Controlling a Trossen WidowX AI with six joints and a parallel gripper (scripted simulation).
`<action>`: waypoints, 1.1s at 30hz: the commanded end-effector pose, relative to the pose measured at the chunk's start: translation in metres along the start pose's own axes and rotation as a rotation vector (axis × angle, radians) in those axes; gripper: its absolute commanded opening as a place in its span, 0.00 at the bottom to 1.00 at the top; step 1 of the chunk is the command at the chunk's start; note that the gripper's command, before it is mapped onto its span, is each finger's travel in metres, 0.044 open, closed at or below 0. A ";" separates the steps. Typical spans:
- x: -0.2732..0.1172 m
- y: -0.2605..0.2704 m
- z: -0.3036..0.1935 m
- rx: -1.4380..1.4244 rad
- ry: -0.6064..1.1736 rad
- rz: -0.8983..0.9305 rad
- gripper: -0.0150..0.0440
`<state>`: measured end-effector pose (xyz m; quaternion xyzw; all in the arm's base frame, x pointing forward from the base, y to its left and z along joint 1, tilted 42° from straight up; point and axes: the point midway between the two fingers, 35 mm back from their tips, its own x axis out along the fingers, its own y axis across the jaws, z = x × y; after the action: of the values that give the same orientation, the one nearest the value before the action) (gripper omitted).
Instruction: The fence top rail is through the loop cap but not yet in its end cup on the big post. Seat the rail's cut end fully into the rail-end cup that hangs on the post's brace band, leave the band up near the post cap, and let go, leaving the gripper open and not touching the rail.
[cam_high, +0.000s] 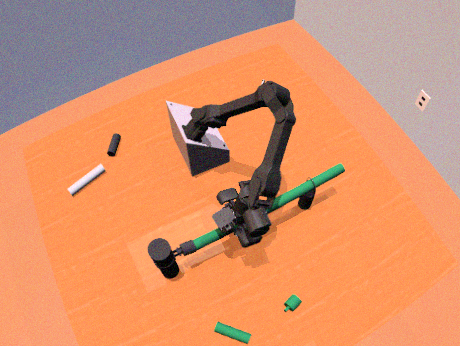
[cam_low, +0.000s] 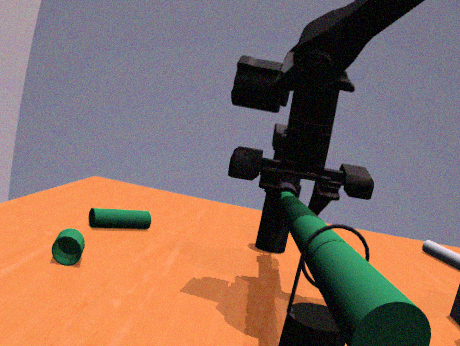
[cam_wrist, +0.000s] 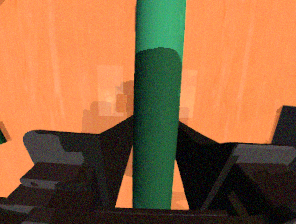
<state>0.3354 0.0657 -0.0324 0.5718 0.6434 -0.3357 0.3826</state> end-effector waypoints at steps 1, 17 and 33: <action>-0.001 0.000 0.001 0.000 -0.005 0.000 0.25; -0.003 0.000 0.002 0.000 -0.009 0.000 0.25; -0.004 0.000 0.003 0.000 -0.013 0.000 0.25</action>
<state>0.3351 0.0653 -0.0316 0.5699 0.6442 -0.3372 0.3826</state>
